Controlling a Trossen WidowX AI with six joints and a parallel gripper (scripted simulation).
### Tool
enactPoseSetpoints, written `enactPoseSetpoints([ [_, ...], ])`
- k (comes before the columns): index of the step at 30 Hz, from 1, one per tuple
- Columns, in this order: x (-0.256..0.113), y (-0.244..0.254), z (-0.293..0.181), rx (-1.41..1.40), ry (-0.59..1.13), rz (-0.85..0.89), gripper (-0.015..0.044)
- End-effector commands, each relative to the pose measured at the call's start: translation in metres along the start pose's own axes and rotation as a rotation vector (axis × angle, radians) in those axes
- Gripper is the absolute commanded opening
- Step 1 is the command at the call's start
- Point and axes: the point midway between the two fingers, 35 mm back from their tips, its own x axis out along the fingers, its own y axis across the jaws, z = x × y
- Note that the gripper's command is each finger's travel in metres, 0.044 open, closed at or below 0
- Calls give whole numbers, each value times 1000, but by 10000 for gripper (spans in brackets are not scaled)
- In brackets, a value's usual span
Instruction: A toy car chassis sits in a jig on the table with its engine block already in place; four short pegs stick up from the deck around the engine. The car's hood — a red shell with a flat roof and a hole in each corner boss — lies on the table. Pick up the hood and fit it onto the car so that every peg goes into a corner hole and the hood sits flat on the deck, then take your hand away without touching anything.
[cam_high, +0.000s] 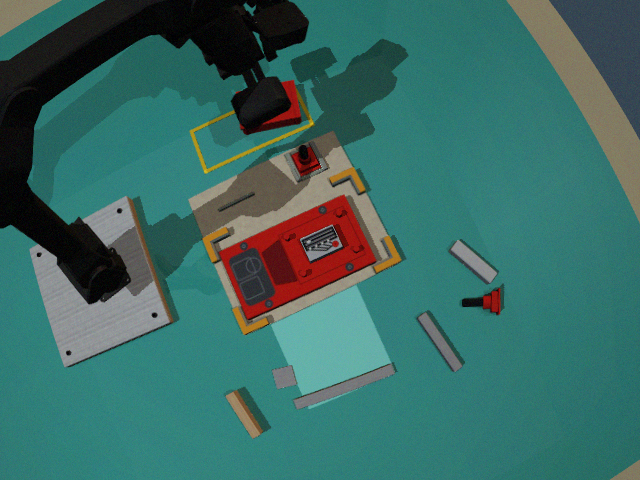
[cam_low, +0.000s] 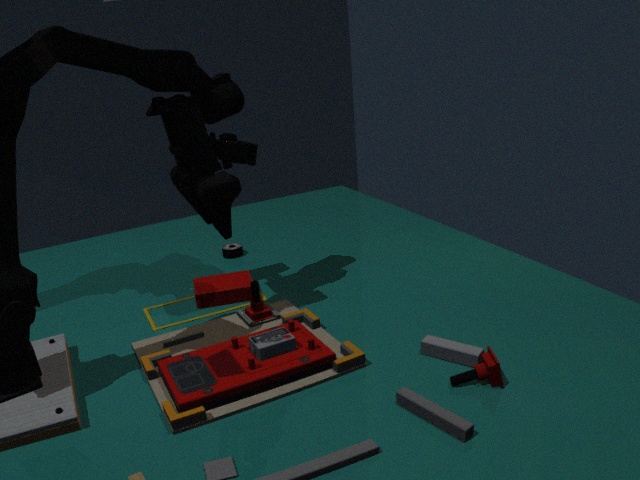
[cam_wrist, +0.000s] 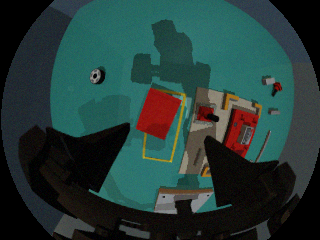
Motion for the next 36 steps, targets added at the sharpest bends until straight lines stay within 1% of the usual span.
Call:
enactPoseSetpoints([
  [1, 19, 9, 0, 113, 96, 0, 440],
  [4, 35, 16, -2, 205, 170, -9, 440],
  [6, 37, 21, -3, 224, 185, -11, 440],
  [36, 52, 21, -5, 226, 186, -11, 440],
])
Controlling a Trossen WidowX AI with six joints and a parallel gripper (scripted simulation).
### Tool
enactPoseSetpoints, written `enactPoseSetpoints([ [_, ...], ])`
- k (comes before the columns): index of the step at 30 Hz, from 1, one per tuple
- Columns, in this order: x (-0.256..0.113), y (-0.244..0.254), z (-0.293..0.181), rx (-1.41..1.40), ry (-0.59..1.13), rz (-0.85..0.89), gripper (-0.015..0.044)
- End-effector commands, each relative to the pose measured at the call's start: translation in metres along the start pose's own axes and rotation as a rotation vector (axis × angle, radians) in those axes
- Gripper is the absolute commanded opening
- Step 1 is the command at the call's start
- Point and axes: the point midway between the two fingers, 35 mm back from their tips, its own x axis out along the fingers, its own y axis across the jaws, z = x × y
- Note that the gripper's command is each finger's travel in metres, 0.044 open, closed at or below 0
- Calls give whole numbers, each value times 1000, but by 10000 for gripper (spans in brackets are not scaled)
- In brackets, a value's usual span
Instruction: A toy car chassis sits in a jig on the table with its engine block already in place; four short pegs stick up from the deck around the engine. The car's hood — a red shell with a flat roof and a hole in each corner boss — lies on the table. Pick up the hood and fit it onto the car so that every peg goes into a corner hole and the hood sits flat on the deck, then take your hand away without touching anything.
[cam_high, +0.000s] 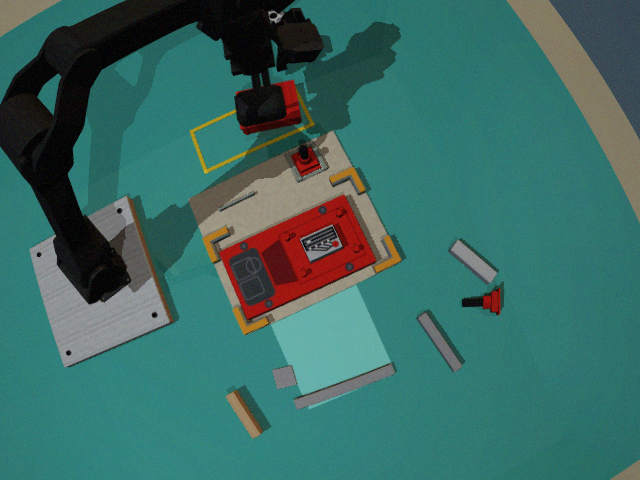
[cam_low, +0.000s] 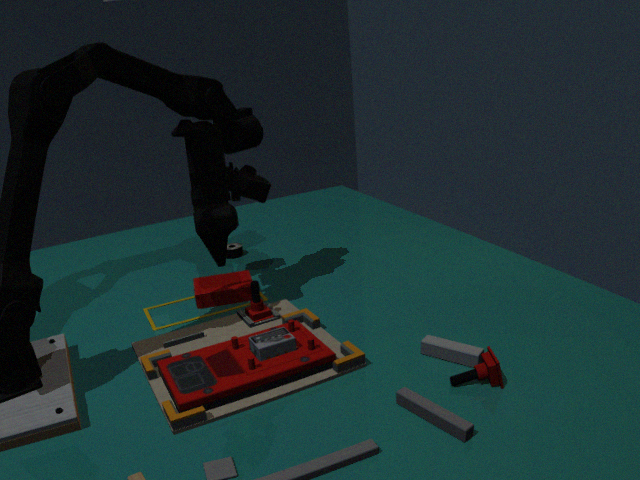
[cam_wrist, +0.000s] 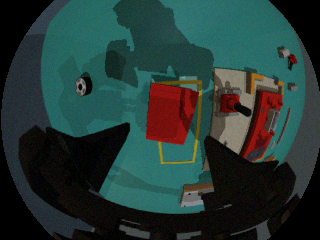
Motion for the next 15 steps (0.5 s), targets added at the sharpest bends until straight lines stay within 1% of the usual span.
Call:
enactPoseSetpoints([
  [1, 5, -1, -1, 4, 8, -2, 440],
  [15, 13, -1, 0, 4, 8, -2, 440],
])
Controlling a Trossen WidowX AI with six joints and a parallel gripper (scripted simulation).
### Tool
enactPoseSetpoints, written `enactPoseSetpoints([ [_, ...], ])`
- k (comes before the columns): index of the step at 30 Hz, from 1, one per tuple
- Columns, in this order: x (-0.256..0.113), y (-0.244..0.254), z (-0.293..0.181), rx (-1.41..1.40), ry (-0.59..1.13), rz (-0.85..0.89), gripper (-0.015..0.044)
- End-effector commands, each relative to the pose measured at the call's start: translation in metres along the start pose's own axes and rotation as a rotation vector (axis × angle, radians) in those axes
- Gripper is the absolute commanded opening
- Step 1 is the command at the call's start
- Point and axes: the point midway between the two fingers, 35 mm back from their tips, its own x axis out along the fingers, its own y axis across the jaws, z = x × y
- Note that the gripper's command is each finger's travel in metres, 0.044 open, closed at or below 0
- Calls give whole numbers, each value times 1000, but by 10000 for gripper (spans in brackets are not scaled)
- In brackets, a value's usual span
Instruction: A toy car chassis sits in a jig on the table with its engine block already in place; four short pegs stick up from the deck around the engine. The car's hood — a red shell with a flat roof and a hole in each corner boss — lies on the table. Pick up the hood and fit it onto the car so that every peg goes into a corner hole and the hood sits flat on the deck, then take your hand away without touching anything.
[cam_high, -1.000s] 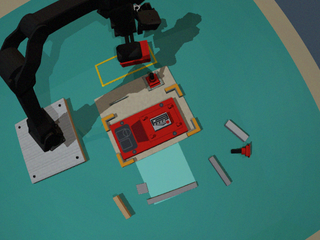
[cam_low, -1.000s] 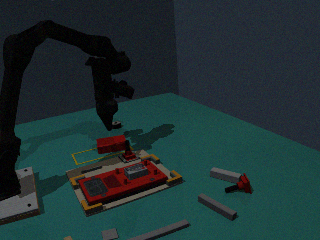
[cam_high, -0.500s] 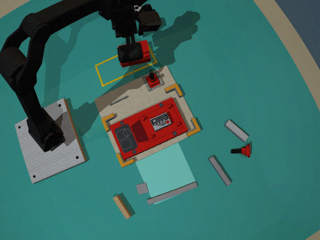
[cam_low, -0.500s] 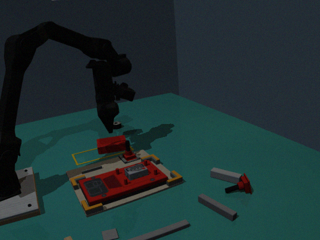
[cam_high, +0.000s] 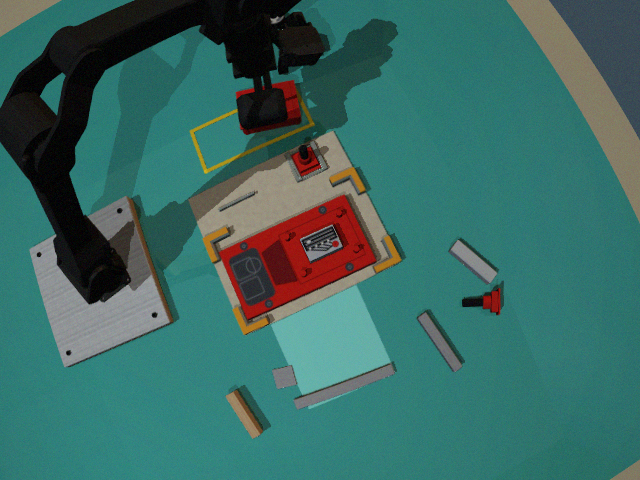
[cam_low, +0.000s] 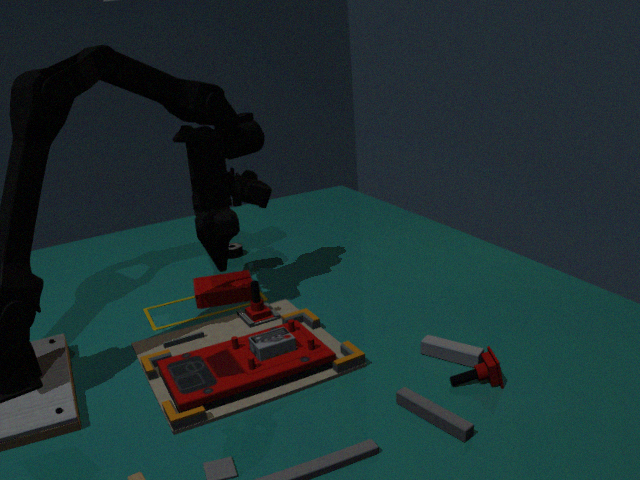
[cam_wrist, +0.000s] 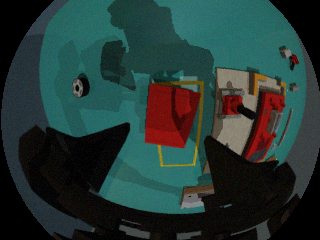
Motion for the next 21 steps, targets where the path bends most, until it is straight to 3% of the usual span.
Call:
enactPoseSetpoints([
  [1, 5, -1, -1, 2, 8, -3, 440],
  [21, 17, -1, -1, 2, 8, -3, 440],
])
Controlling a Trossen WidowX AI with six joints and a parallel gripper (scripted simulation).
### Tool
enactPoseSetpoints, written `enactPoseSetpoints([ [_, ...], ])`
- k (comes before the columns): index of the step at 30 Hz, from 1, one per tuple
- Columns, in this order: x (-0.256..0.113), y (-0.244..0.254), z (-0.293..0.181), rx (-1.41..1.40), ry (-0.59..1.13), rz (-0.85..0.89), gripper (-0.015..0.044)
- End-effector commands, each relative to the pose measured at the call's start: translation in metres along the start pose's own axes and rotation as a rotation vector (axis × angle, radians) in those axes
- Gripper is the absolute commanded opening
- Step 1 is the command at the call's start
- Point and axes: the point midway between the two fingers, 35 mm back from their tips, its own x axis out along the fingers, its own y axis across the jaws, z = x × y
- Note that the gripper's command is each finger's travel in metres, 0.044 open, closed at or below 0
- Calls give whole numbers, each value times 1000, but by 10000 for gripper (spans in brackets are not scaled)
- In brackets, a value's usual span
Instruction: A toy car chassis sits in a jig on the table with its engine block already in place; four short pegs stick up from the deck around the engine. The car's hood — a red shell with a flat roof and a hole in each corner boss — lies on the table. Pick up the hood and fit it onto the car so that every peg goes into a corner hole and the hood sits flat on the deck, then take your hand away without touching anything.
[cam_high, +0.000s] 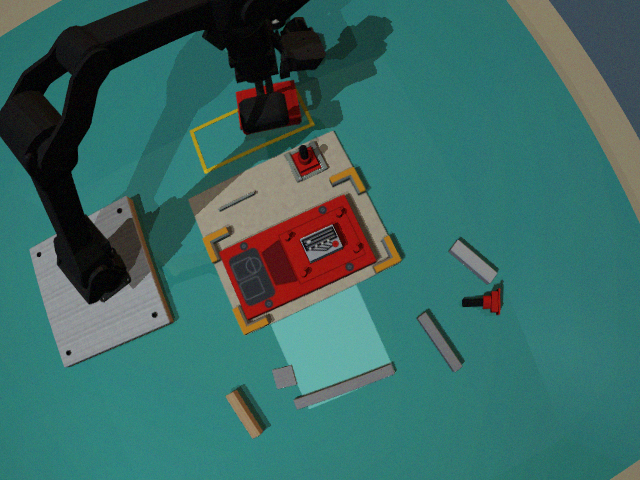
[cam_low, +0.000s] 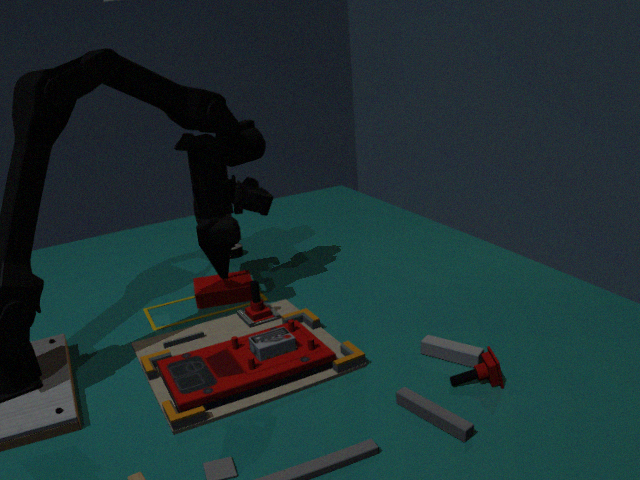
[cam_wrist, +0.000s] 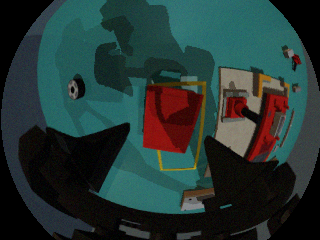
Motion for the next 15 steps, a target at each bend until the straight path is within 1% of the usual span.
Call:
enactPoseSetpoints([
  [1, 5, -1, -1, 0, 8, -3, 440],
  [15, 13, -1, -2, 0, 8, -3, 440],
])
